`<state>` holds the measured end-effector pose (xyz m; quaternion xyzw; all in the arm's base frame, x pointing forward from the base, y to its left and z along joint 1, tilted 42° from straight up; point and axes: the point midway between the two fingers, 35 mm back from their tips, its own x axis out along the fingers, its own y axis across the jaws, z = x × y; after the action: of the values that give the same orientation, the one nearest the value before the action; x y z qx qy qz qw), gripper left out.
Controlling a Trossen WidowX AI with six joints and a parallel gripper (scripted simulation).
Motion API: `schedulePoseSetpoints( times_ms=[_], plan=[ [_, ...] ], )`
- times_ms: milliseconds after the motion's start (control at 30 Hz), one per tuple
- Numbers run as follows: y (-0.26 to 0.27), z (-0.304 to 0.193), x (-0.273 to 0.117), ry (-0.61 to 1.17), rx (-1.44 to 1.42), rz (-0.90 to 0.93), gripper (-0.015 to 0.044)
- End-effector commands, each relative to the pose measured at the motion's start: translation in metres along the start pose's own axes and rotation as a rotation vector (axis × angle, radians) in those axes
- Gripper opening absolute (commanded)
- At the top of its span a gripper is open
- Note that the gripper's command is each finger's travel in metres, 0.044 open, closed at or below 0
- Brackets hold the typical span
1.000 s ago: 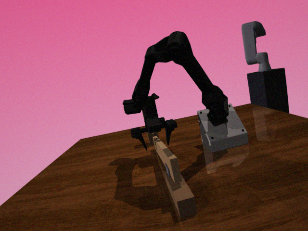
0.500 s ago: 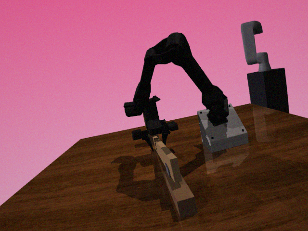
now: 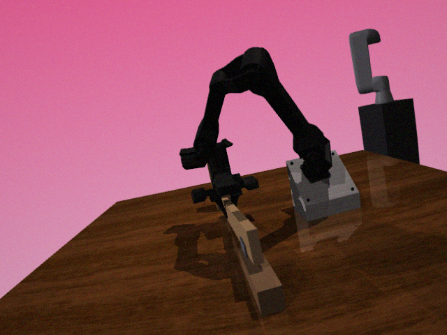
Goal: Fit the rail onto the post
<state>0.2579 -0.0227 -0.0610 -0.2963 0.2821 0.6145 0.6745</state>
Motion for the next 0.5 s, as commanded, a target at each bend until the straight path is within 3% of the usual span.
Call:
schedulePoseSetpoints(
  times_ms=[0,467],
  plan=[
    [0.0,0.0005,0.0004,-0.004,0.001,-0.001,0.0],
    [-0.0001,-0.0002,-0.0037,-0.003,0.001,-0.001,0.0]
  ],
)
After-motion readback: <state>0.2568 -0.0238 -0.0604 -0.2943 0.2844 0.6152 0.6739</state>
